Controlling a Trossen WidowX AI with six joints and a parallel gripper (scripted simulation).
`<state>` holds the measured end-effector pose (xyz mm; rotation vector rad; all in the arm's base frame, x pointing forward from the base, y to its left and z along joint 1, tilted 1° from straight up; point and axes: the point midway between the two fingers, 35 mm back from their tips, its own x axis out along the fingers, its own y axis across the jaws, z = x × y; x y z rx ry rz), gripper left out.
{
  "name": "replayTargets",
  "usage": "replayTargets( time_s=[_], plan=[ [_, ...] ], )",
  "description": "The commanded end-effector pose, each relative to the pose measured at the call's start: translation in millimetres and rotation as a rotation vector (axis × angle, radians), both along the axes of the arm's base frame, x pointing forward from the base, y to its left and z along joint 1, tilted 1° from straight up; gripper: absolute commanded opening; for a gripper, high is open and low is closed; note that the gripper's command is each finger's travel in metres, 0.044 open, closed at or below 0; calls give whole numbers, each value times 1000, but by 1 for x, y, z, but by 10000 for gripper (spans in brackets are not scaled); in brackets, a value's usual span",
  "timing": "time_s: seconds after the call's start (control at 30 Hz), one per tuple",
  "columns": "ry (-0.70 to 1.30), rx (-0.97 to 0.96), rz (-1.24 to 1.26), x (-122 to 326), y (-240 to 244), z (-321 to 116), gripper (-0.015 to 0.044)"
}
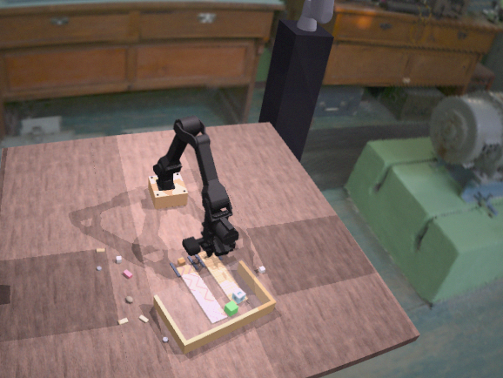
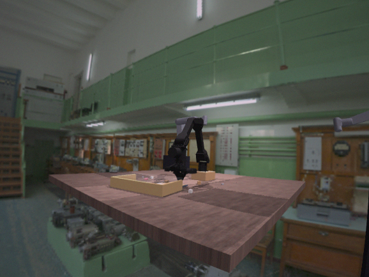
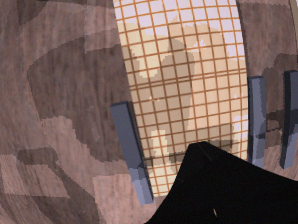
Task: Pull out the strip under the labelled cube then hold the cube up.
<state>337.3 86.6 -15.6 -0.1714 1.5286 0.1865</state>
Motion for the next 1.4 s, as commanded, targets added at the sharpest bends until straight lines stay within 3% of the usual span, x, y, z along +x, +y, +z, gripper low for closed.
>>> replayTargets(
  time_s=[0.0,1.37],
  plan=[
    [16,-9,4,-11,-3,-4,0],
    [21,-10,4,-71,-20,-7,0]
  ],
)
